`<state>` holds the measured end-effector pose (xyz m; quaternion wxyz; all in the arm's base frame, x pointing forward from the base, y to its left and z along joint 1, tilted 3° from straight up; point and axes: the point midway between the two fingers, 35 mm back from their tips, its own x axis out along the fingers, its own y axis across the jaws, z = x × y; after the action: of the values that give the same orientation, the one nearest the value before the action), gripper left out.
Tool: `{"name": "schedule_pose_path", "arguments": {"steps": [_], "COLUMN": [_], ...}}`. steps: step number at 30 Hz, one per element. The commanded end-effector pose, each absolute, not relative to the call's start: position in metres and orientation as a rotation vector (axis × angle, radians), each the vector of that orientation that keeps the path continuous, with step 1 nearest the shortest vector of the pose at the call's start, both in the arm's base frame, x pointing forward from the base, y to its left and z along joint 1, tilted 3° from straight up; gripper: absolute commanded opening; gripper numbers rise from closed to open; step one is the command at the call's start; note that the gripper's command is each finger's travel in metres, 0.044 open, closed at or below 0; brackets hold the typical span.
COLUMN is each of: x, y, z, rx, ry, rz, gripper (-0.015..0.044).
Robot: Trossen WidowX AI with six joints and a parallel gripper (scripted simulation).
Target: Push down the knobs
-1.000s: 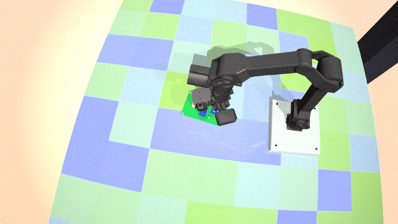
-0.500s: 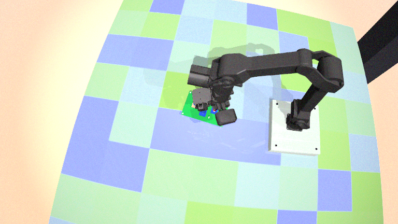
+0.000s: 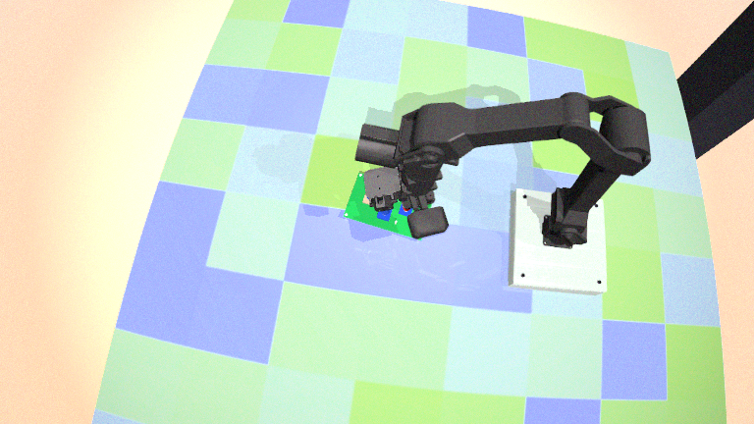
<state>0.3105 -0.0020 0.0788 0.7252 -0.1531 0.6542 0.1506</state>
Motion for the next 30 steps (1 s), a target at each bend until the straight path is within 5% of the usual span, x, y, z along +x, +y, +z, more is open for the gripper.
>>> {"name": "schedule_pose_path", "arguments": {"steps": [1,30], "x": [0.313,0.3132], "y": [-0.0023,-0.0022], "z": [0.0636,0.0607], "rx": [-0.333,-0.333], "ry": [1.46,1.46], "rz": [0.329,0.329], "gripper": [0.0,0.0]}}
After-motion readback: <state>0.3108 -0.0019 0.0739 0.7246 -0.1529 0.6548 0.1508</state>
